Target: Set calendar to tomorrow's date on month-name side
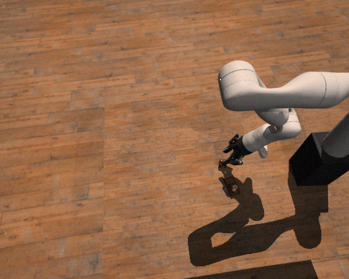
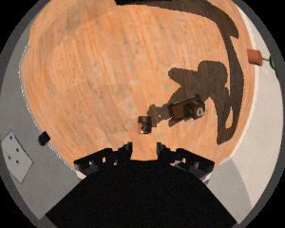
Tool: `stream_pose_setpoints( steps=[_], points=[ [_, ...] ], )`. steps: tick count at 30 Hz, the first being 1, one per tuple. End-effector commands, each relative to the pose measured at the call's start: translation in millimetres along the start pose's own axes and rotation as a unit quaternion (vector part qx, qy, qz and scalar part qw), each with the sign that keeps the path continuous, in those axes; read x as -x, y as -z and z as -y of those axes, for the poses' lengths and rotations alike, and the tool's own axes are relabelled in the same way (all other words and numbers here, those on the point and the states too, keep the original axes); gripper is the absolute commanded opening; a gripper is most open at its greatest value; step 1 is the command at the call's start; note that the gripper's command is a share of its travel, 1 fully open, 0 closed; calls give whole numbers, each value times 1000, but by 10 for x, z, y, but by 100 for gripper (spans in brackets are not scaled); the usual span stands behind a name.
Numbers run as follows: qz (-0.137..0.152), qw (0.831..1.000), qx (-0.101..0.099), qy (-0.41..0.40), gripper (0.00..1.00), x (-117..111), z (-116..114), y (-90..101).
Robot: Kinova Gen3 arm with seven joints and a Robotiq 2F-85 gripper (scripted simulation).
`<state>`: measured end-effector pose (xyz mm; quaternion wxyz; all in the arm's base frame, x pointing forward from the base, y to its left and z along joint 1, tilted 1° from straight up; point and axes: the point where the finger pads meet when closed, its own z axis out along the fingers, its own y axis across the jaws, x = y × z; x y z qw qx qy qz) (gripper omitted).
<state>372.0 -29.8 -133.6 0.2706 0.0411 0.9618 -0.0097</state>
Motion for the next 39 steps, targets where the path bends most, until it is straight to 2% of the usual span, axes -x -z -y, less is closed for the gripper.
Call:
stream_pose_setpoints(
  steps=[1,14,39],
  points=[
    [1,1000,0,0,48,3,0,0],
    [17,1000,1,-2,48,1,-7,-26],
    [99,995,1,-3,48,-18,-6,-46]
  ],
)
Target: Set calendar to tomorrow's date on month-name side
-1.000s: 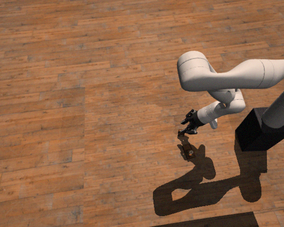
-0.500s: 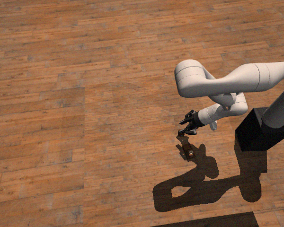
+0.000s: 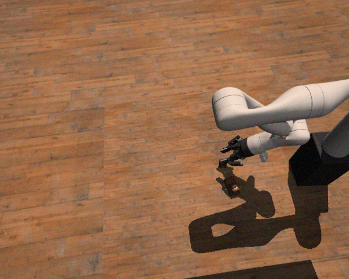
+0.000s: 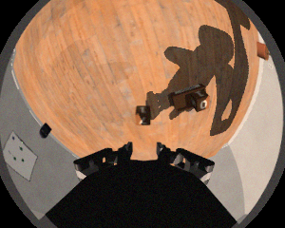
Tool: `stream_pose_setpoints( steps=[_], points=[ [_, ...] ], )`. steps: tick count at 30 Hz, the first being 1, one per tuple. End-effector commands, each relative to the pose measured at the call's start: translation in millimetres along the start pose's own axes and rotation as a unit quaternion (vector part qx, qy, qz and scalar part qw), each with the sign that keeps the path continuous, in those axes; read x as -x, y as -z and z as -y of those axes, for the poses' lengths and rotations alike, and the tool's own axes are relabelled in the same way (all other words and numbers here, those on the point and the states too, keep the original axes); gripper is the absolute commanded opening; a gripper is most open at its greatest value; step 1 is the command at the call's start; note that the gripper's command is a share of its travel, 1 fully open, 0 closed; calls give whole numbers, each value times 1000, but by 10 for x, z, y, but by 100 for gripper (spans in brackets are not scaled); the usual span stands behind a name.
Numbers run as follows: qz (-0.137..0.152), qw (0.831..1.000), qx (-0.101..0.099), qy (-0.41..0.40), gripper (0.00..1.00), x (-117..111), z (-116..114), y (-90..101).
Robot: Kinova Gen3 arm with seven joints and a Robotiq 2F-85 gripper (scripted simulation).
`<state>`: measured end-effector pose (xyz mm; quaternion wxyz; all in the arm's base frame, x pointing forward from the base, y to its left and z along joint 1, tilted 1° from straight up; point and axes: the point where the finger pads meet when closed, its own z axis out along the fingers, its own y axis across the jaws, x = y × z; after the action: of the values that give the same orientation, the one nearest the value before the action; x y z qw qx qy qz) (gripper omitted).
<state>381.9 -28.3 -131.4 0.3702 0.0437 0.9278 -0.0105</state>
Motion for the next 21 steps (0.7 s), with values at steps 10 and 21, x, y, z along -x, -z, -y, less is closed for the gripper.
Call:
stream_pose_setpoints(
  steps=[10,21],
  points=[
    [15,1000,-2,4,48,-113,22,38],
    [26,1000,-2,5,48,-113,24,55]
  ],
)
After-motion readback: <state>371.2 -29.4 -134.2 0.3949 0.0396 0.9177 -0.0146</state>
